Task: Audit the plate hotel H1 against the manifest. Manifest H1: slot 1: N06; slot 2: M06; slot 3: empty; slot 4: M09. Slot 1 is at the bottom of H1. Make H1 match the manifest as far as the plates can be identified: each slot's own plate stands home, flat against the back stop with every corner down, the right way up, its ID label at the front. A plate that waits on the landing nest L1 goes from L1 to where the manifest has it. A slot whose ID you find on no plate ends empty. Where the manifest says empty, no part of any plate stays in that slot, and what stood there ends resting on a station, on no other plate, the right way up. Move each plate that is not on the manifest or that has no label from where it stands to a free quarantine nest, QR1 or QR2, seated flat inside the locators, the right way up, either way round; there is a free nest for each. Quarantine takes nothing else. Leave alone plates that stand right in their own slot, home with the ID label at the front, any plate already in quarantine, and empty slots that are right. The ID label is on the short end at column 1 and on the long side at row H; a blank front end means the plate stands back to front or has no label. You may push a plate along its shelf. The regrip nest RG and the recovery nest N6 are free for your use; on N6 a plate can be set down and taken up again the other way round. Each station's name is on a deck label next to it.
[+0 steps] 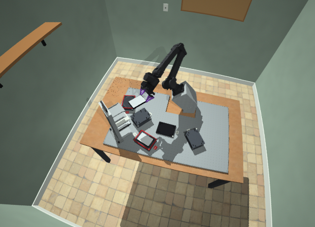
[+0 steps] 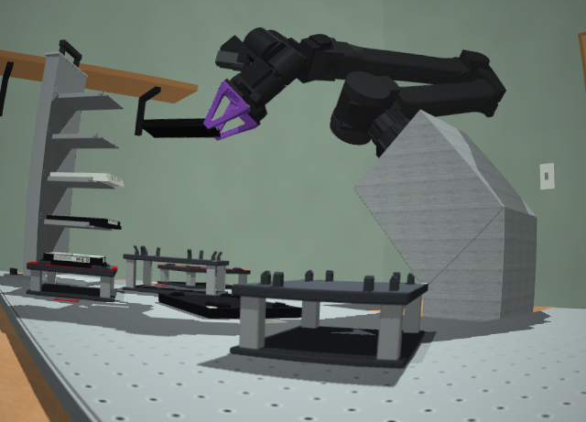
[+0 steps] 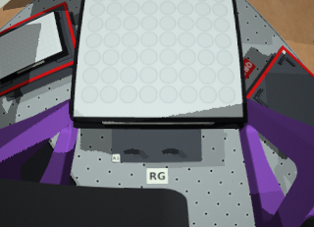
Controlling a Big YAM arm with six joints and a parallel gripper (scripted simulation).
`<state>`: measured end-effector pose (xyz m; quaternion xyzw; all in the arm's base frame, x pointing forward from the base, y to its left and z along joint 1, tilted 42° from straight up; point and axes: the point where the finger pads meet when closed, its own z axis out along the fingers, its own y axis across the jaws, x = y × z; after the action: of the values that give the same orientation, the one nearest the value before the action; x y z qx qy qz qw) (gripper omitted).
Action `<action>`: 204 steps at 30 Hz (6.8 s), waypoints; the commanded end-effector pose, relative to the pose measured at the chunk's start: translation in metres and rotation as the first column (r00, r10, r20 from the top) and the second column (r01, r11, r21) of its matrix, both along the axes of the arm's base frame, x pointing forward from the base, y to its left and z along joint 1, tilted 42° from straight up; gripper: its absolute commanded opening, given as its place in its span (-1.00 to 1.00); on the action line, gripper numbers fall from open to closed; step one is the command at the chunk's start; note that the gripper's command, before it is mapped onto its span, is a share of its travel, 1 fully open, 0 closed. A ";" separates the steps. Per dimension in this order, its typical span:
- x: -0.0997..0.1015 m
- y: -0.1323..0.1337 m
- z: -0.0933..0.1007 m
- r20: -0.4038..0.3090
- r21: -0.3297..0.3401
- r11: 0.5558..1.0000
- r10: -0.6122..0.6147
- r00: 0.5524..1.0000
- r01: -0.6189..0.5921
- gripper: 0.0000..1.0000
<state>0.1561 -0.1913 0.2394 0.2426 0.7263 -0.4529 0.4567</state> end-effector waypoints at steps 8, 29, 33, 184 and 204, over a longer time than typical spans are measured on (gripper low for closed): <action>-0.001 -0.003 0.002 0.014 -0.022 1.000 0.000 1.000 0.001 0.72; 0.000 -0.010 -0.007 0.006 -0.020 1.000 0.001 1.000 -0.001 0.72; 0.000 -0.011 -0.009 0.003 -0.018 1.000 0.000 1.000 0.000 0.72; -0.002 -0.056 -0.060 -0.003 -0.022 1.000 0.001 1.000 -0.001 0.72; 0.000 -0.061 -0.066 -0.004 -0.022 1.000 0.007 1.000 -0.008 0.72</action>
<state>0.1556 -0.2516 0.1715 0.2405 0.7266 -0.4530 0.4571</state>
